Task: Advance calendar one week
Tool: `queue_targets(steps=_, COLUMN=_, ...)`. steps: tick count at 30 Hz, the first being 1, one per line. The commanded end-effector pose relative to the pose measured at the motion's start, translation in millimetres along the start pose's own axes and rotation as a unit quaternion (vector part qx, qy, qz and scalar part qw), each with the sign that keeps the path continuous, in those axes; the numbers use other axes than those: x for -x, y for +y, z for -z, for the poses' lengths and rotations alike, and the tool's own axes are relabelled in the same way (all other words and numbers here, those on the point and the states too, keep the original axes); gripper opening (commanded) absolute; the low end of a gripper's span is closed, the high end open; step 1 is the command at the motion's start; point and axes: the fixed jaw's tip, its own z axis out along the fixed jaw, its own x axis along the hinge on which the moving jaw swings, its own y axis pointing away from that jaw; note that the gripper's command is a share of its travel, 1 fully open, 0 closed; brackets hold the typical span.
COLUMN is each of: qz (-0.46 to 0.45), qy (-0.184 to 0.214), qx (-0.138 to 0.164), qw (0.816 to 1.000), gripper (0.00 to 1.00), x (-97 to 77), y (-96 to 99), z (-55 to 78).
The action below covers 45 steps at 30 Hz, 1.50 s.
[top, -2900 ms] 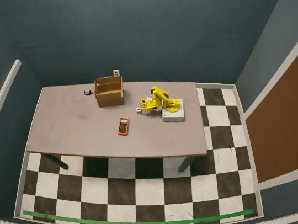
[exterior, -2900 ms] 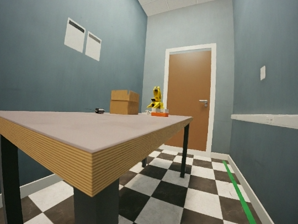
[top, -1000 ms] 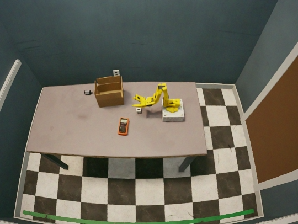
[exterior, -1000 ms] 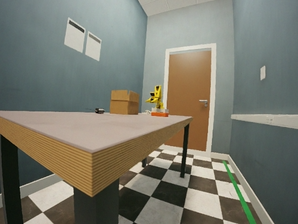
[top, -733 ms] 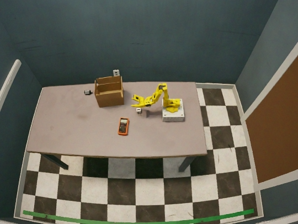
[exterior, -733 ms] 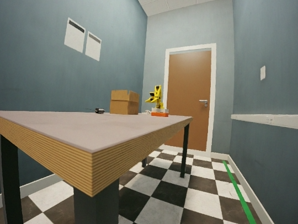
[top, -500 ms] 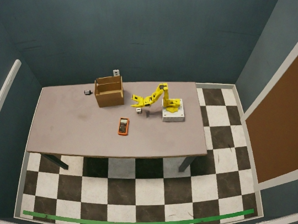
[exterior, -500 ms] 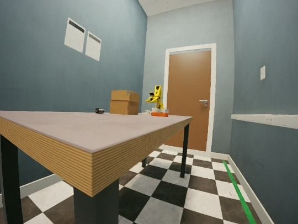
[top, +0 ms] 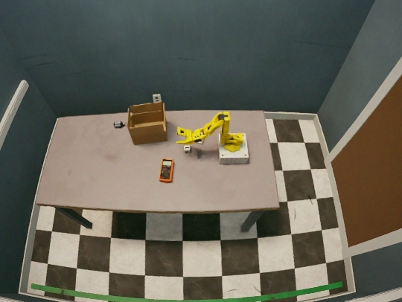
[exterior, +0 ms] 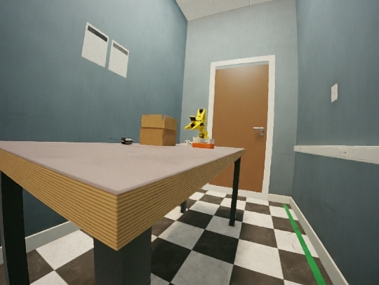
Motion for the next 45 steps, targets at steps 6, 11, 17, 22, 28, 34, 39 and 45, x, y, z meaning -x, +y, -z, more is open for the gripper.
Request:
queue_targets(steps=6, qz=0.005, qy=0.110, qx=0.003, qw=0.994, gripper=0.35, x=12.6, y=3.4, z=7.0)
queue_targets(steps=11, qz=0.005, qy=0.126, qx=0.003, qw=0.992, gripper=0.35, x=14.8, y=3.8, z=10.3)
queue_targets(steps=17, qz=0.006, qy=0.140, qx=0.003, qw=0.990, gripper=0.35, x=16.6, y=4.1, z=12.8)
queue_targets(steps=22, qz=0.006, qy=0.150, qx=0.003, qw=0.989, gripper=0.35, x=17.8, y=4.4, z=14.0)
queue_targets(steps=28, qz=0.007, qy=0.168, qx=0.003, qw=0.986, gripper=0.35, x=17.9, y=4.7, z=15.3)
queue_targets(steps=34, qz=0.006, qy=0.185, qx=0.002, qw=0.983, gripper=0.35, x=8.7, y=4.3, z=13.6)
queue_targets(steps=39, qz=0.006, qy=0.202, qx=0.002, qw=0.979, gripper=0.35, x=-0.3, y=3.7, z=12.8)
queue_targets(steps=45, qz=0.006, qy=0.233, qx=0.000, qw=0.972, gripper=0.35, x=-11.2, y=3.2, z=13.7)
